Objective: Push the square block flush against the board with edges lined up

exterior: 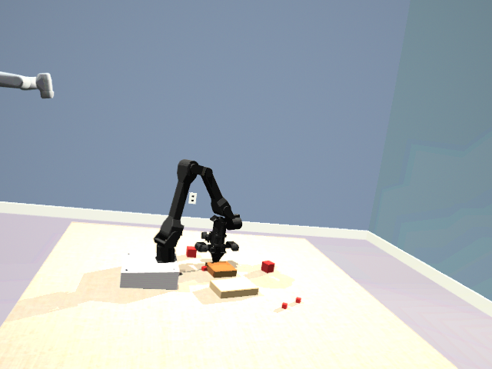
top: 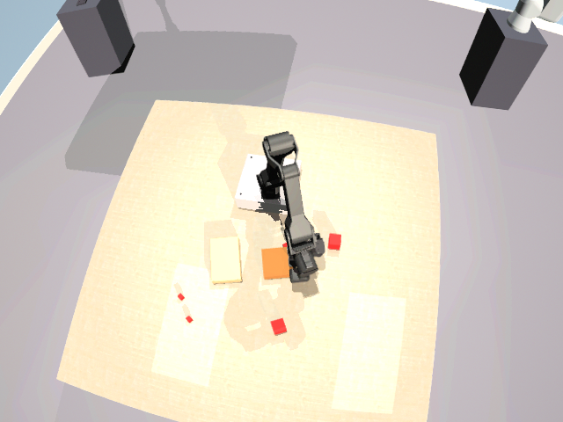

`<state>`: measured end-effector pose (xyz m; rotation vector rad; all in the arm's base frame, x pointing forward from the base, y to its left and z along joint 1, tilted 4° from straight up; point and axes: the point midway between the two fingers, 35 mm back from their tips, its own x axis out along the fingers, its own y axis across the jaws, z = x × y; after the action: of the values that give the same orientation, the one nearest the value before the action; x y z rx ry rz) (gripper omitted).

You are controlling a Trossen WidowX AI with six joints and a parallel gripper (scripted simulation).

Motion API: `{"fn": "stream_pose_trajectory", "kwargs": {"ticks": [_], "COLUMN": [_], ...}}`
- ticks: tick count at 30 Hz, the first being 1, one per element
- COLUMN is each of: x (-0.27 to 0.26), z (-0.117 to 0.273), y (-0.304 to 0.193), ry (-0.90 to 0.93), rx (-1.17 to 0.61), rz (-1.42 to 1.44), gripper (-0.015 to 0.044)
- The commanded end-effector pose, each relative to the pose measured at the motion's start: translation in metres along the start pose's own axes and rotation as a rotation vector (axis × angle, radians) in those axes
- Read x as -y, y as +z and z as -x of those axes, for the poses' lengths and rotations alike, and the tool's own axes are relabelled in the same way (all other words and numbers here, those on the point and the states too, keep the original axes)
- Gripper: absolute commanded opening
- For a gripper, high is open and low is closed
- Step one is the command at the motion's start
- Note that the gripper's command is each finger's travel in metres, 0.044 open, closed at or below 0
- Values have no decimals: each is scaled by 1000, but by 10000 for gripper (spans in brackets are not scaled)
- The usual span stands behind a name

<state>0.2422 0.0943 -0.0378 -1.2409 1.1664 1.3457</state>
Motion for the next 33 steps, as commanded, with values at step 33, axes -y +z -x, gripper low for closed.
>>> {"fn": "stream_pose_trajectory", "kwargs": {"ticks": [33], "x": [2], "z": [0], "y": [-26], "ry": [-2], "rx": [-3], "rz": [1], "gripper": [0]}}
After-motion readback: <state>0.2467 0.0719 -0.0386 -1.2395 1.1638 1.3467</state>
